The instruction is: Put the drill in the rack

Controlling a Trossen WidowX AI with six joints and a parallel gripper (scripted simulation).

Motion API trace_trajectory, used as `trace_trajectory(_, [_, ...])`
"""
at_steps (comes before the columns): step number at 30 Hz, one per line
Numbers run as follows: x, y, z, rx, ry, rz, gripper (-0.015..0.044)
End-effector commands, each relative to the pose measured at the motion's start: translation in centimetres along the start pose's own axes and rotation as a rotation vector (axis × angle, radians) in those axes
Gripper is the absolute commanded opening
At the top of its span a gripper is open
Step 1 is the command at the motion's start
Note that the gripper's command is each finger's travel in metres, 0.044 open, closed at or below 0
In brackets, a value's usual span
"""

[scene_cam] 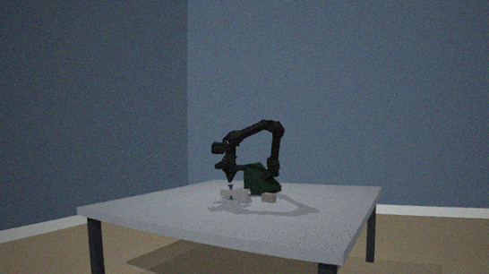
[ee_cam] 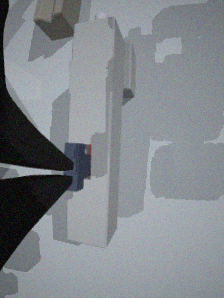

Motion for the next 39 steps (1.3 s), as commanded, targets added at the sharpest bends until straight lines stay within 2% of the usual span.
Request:
trace_trajectory(1, [0.0, -0.2, 0.0, -0.015, -0.008, 0.037, 0.0079])
trace_trajectory(8, [-0.4, 6.6, -0.6, -0.013, -0.008, 0.038, 0.0262])
trace_trajectory(12, [-0.6, 6.3, -0.5, -0.006, 0.014, 0.015, 0.0368])
trace_trajectory(15, [-1.3, 4.6, 3.3, 0.005, 0.339, 0.015, 0.0440])
trace_trajectory(21, [-0.4, -0.1, 12.6, -0.017, 1.198, 0.018, 0.0440])
trace_trajectory(24, [0.8, -1.9, 15.6, -0.045, 1.510, 0.013, 0.0440])
trace_trajectory(39, [1.0, -2.1, 16.1, -0.051, 1.563, 0.012, 0.0440])
Point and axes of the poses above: the point midway between the two fingers, 35 mm back from their tips, its own y axis back along the fingers, its own z axis across the jaws, x = y × z, the point moved 7 cm from there along y, back along the fingers, and after that the axes turned 4 degrees about -y, right-handed, at the moved point
